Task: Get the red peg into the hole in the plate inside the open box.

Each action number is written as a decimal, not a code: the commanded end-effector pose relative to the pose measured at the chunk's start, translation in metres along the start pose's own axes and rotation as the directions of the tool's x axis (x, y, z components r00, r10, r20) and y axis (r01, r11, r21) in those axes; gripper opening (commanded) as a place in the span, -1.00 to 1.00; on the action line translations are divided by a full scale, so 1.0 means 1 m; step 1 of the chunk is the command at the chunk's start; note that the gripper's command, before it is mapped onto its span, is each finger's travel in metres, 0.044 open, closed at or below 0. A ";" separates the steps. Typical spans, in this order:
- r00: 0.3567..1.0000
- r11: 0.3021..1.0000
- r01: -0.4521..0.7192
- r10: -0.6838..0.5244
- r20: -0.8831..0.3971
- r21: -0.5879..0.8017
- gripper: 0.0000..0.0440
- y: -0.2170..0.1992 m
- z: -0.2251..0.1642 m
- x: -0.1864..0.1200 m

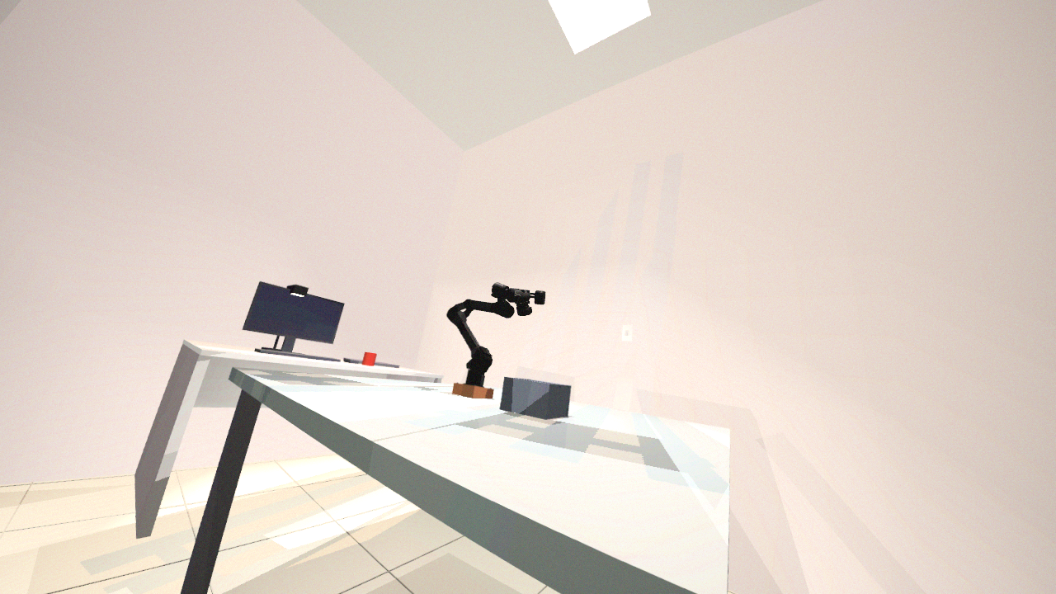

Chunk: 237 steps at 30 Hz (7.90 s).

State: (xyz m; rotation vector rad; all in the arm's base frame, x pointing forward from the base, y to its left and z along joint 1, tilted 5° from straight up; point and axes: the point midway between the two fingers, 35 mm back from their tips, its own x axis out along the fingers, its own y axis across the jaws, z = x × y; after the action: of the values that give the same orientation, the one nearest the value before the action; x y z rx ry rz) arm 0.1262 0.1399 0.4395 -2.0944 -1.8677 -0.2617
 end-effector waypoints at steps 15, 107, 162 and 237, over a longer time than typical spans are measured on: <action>0.982 0.884 0.049 0.042 -0.184 0.464 1.00 0.013 -0.028 0.011; 0.234 -0.336 0.941 0.725 0.648 0.036 1.00 0.161 0.218 -0.054; -0.356 0.706 0.705 0.271 0.894 0.067 -0.11 0.113 0.363 -0.187; -0.553 0.803 0.595 0.378 0.743 0.035 -0.97 0.243 0.204 -0.322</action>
State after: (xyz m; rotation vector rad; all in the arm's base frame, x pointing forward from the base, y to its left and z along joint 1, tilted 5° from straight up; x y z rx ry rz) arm 0.3058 -0.1044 0.1120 -2.1284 -3.2535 2.7616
